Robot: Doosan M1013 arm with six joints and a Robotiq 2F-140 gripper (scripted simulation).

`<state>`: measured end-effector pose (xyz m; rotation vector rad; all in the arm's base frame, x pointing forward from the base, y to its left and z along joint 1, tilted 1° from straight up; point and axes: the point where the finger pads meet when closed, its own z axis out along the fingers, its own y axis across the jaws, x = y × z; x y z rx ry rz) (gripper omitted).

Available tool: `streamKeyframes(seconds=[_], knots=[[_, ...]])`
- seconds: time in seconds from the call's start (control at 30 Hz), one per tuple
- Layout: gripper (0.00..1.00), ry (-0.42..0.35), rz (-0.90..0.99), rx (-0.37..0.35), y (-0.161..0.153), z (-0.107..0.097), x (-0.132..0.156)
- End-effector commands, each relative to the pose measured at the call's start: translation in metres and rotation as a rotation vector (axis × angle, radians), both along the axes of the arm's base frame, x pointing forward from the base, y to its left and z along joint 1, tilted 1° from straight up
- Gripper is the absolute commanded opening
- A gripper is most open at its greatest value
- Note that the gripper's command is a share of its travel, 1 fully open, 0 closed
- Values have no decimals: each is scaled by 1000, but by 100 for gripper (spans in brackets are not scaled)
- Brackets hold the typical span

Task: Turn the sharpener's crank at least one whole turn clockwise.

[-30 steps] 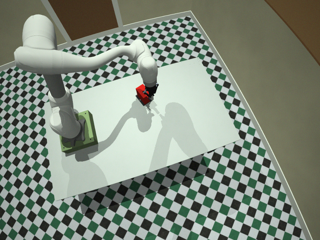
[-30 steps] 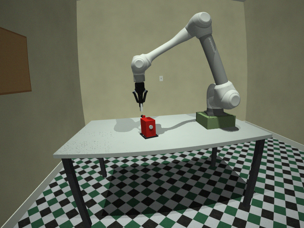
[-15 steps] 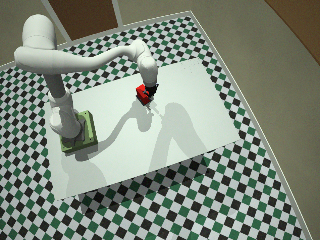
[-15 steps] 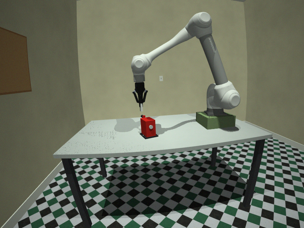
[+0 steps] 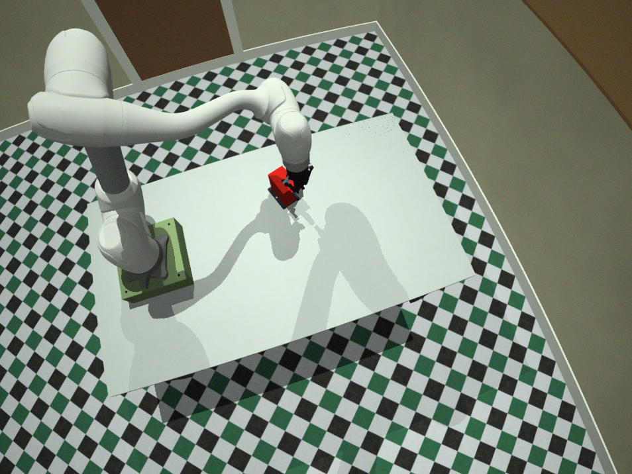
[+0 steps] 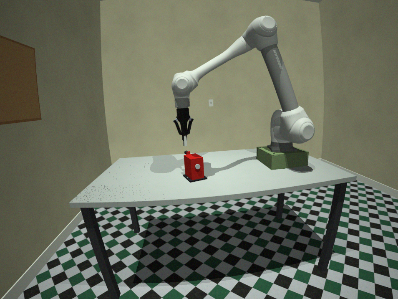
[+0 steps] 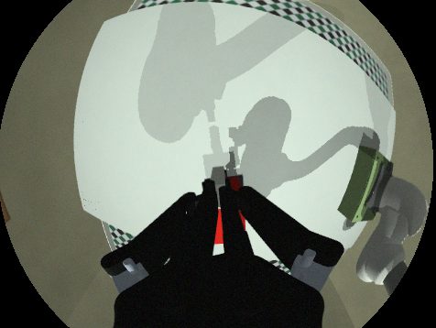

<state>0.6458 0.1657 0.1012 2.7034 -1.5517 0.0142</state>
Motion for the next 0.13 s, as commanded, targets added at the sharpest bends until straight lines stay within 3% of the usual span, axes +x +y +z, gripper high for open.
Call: streamKeyframes(seconds=[0.0,0.1], knots=[[0,-3,2,0,3,3,0],[0,-3,2,0,3,3,0]])
